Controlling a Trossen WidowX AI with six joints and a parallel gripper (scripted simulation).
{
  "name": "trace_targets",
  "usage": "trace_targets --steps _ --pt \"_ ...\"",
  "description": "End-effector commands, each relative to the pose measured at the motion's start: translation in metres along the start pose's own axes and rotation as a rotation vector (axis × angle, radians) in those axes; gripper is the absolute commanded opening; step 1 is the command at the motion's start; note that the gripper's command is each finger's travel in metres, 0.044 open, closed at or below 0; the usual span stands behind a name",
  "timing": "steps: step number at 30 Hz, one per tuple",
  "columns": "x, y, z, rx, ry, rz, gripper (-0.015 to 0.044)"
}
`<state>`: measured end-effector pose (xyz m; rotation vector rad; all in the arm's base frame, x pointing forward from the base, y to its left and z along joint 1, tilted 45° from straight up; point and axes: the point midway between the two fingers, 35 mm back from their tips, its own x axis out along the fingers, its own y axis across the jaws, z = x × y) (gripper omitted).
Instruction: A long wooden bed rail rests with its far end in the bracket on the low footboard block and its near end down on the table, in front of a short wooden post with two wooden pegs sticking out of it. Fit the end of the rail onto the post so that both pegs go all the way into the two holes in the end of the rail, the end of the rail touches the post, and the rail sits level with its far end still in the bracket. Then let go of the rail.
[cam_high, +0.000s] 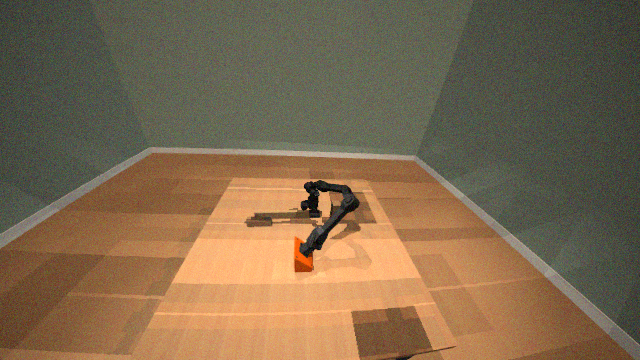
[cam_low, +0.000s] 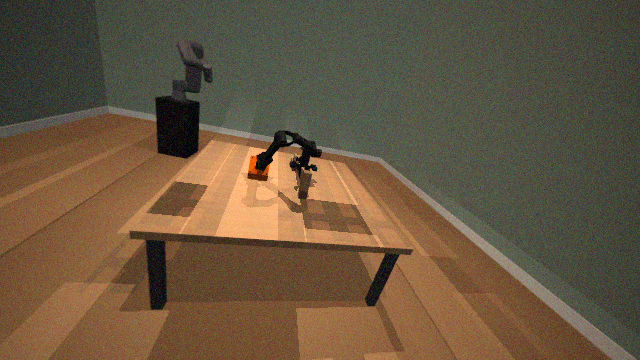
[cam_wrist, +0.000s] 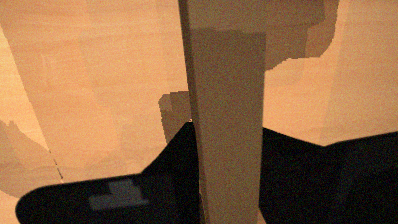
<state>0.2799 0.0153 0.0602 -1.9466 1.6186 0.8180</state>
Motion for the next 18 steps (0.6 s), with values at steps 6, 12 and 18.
trace_targets --steps 6,12,18 --pt "-0.0008 -0.0001 0.0009 0.001 -0.009 -0.006 0.0" --pt "-0.0007 0.0 -0.0002 0.001 -0.009 -0.006 0.0" --pt "-0.0006 0.0002 -0.0021 0.001 -0.009 -0.006 0.0"
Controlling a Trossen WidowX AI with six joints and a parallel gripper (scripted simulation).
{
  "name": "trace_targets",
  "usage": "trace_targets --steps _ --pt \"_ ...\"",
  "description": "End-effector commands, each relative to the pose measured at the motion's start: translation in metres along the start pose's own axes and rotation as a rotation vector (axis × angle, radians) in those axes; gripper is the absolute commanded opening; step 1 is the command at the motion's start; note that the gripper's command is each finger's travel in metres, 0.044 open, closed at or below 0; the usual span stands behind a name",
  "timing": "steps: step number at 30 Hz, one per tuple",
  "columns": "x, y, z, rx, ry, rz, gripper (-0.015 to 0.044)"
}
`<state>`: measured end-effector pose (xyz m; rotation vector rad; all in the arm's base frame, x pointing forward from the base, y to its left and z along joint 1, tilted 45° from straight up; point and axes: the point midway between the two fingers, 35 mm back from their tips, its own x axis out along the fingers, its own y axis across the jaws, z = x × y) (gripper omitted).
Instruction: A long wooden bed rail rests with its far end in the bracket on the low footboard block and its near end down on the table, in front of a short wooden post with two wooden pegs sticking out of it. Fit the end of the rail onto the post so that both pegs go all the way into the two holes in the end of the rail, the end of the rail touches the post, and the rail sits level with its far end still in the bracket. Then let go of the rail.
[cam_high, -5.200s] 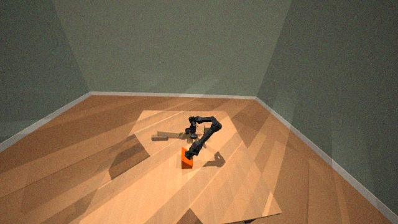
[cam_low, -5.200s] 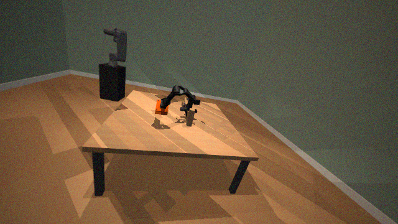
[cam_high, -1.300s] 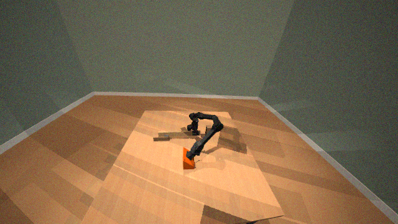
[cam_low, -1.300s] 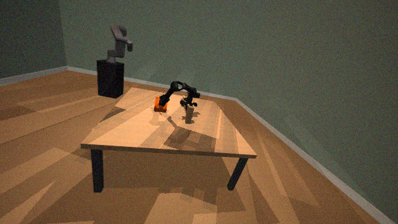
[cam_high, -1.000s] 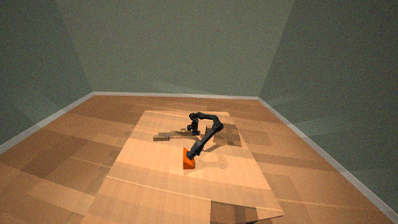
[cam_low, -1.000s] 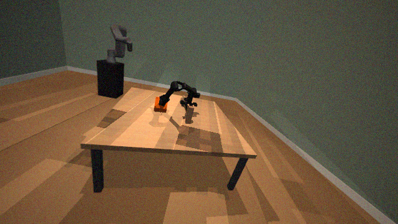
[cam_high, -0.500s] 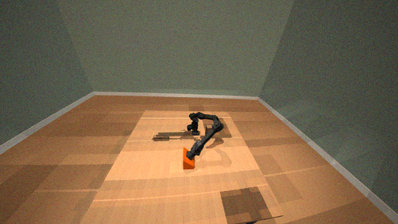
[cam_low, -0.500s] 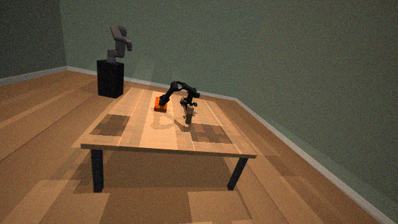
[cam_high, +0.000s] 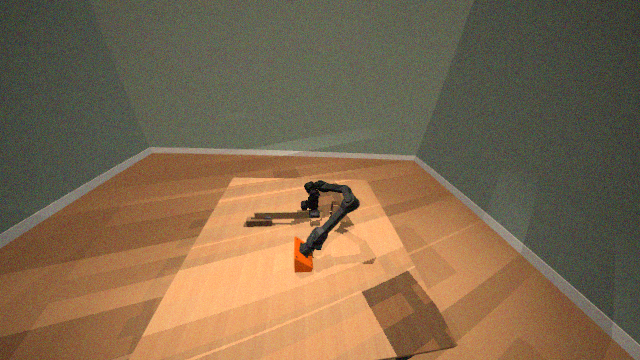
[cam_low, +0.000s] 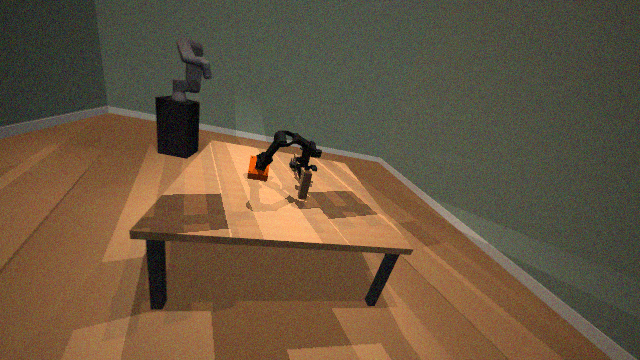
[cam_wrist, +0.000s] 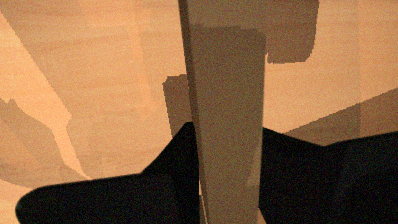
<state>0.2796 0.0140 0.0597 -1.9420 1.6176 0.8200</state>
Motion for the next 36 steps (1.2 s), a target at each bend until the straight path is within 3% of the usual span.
trace_targets --steps 1,36 --pt "-0.002 0.0 -0.002 -0.001 -0.005 -0.007 0.0" --pt "-0.004 -0.001 -0.012 -0.001 -0.005 -0.007 0.0"
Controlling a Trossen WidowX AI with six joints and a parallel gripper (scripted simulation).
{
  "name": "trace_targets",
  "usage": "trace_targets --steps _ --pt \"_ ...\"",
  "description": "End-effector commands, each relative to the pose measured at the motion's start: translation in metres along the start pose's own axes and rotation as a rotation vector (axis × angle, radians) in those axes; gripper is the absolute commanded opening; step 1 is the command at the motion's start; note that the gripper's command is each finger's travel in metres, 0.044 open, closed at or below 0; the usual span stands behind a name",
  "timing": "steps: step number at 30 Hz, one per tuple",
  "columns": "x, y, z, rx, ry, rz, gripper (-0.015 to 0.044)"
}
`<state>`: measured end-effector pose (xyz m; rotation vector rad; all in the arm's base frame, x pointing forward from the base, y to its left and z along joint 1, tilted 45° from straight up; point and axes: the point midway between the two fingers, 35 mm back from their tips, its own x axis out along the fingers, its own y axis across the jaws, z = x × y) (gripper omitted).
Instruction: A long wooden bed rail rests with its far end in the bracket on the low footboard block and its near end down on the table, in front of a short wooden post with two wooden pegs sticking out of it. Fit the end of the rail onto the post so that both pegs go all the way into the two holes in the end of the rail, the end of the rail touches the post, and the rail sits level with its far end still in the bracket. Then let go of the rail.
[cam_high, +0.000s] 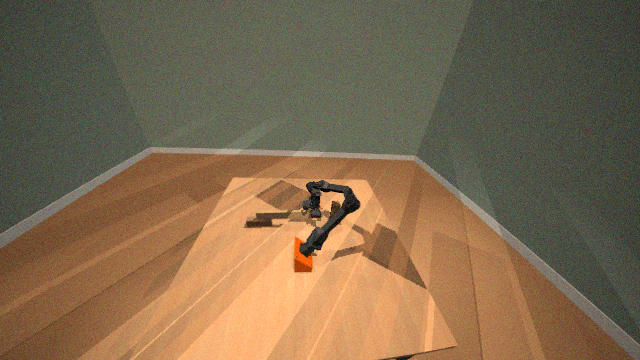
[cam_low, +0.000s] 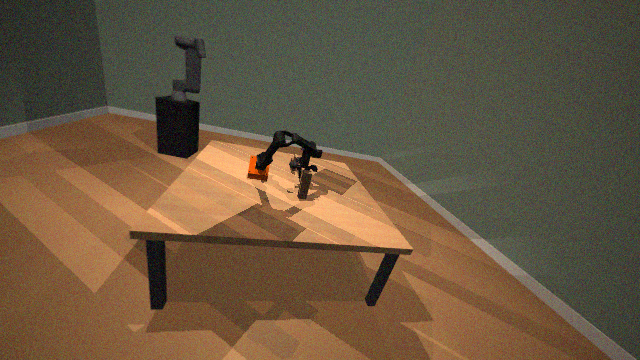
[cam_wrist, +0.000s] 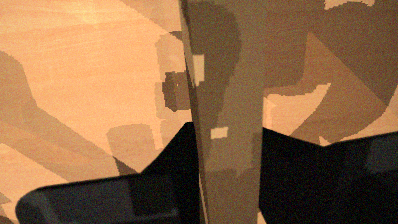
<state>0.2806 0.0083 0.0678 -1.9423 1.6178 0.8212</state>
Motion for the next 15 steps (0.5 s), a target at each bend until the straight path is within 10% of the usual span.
trace_targets --steps 1,15 --pt "-0.0026 -0.0007 -0.0029 0.0 -0.005 -0.008 0.0" --pt "-0.0013 -0.001 -0.0072 0.0 -0.004 -0.008 0.0"
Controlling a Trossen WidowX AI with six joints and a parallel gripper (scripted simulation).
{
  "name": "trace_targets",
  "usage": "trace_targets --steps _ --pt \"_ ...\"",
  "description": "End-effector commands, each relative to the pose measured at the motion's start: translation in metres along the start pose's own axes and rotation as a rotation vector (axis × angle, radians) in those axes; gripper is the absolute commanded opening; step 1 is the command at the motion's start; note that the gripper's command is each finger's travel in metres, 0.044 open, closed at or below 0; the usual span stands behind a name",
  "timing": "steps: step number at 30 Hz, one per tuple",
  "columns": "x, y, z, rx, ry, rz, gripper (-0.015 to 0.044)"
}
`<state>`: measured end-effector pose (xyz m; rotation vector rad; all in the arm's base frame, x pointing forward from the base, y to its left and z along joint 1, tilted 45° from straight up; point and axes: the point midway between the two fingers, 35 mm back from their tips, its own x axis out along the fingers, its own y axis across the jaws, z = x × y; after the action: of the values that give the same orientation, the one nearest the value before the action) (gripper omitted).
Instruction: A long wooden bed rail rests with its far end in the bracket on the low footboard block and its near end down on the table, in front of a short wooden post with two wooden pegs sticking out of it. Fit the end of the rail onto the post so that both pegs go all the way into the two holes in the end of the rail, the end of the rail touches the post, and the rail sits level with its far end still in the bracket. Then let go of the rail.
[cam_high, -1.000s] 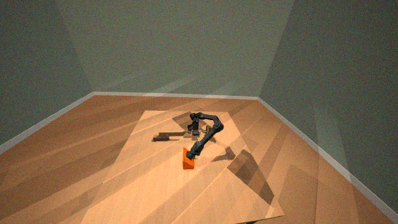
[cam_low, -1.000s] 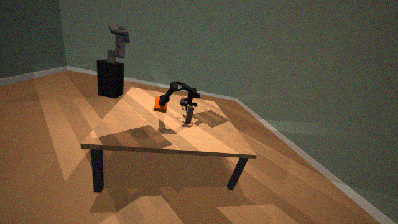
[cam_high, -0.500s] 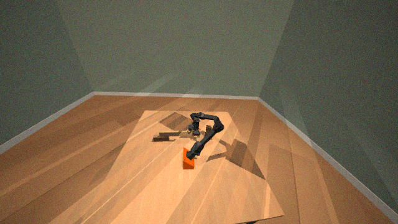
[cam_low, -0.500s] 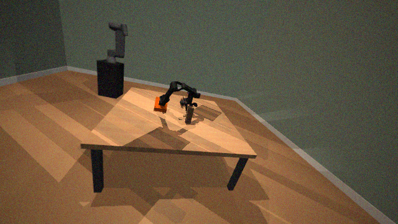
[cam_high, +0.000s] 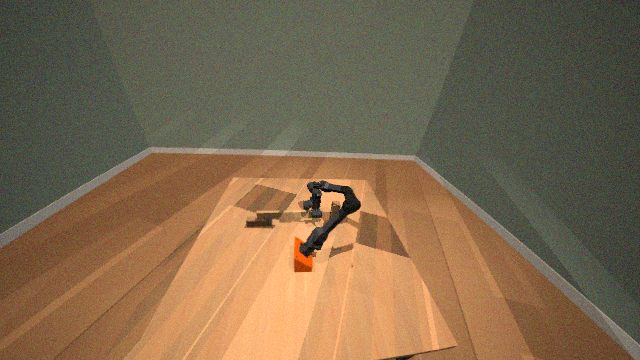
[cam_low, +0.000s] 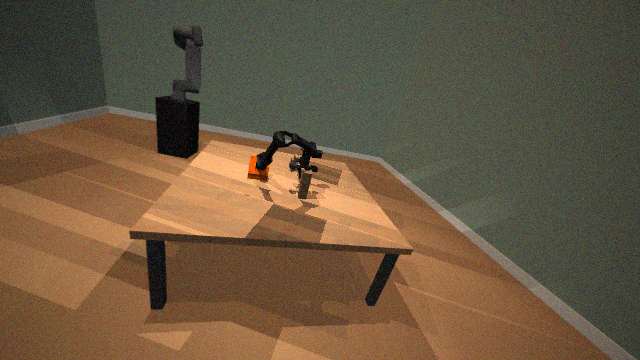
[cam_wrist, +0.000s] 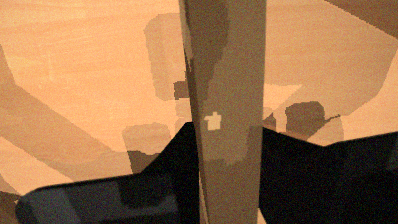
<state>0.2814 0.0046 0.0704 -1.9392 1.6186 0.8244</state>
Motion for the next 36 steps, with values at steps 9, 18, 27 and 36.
trace_targets --steps 9,18,27,36 --pt "-0.002 -0.001 -0.005 0.0 -0.002 -0.01 0.0" --pt "-0.003 -0.001 -0.008 0.0 -0.002 -0.01 0.0" --pt "-0.003 -0.001 -0.011 0.0 -0.001 -0.01 0.0" --pt "-0.003 -0.001 -0.014 0.0 -0.001 -0.01 0.0"
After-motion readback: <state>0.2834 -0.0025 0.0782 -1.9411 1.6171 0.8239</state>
